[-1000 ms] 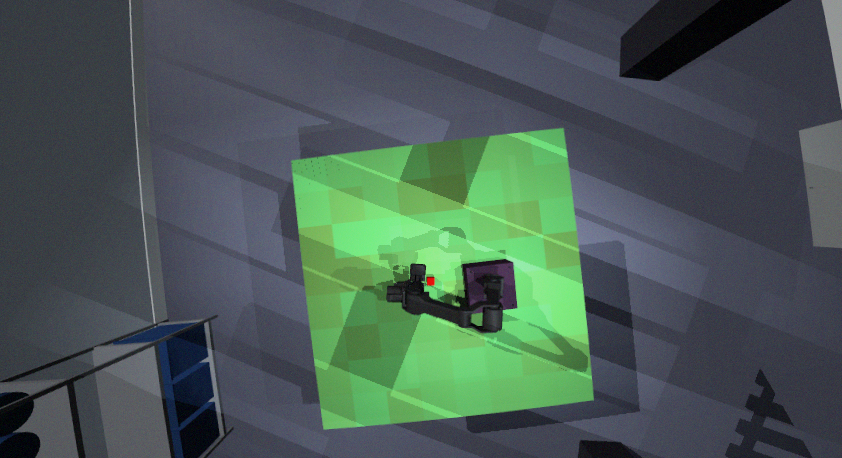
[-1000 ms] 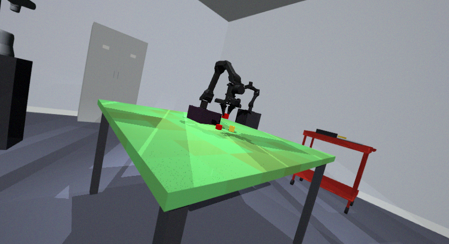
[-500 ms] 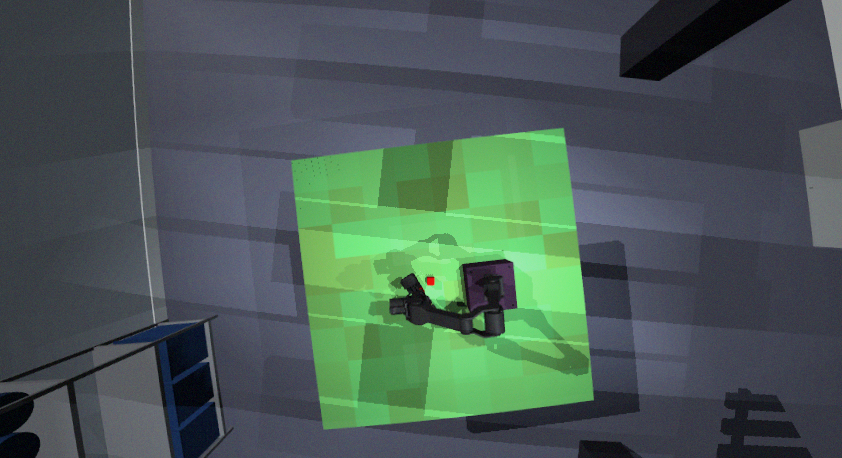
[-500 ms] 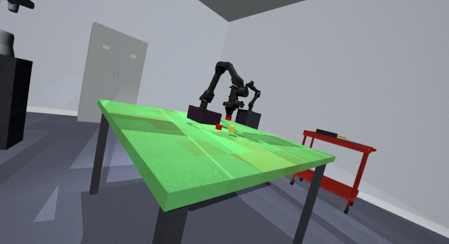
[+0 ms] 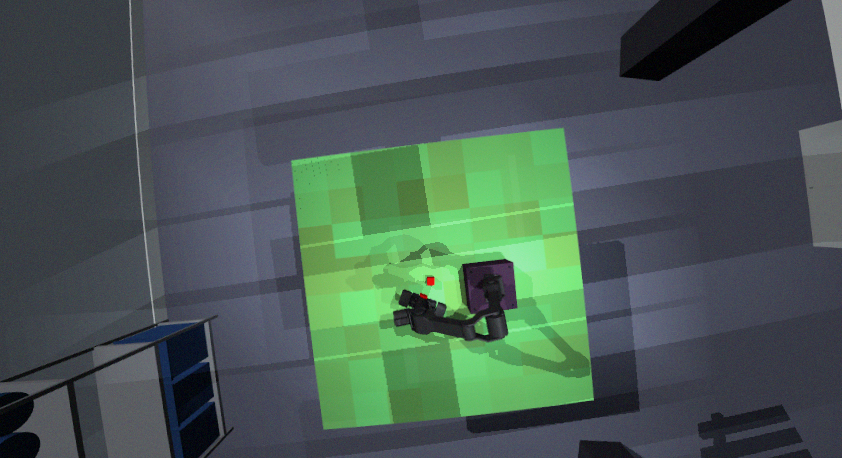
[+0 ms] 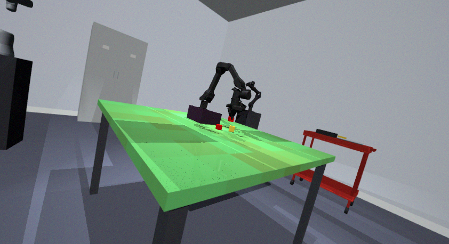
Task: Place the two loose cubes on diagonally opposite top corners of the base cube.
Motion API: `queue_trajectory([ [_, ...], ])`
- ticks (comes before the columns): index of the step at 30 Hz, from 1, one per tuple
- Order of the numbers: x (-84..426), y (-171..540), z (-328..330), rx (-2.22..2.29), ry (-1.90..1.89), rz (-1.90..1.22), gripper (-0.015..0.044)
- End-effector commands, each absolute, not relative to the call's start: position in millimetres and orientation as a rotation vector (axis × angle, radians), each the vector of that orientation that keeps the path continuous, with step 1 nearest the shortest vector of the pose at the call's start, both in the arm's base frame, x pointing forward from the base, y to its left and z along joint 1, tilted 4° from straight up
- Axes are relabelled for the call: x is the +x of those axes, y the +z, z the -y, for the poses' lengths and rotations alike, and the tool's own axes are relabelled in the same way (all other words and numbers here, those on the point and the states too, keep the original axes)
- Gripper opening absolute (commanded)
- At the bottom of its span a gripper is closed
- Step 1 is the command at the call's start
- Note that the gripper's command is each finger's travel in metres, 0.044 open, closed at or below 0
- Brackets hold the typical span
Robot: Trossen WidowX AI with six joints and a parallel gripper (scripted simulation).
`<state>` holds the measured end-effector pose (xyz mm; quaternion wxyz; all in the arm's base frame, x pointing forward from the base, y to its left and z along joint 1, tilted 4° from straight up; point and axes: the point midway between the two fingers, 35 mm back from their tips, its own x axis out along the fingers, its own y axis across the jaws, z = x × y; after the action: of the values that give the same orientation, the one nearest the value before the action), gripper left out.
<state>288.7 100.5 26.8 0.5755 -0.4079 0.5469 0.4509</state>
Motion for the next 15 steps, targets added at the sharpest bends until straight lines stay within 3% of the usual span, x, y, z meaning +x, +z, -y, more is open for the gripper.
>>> queue_trajectory([
  [1,283,26,-108,-1.061,1.164,-1.212,0.0105],
  [15,274,23,-122,-1.264,1.362,-1.069,0.0105],
])
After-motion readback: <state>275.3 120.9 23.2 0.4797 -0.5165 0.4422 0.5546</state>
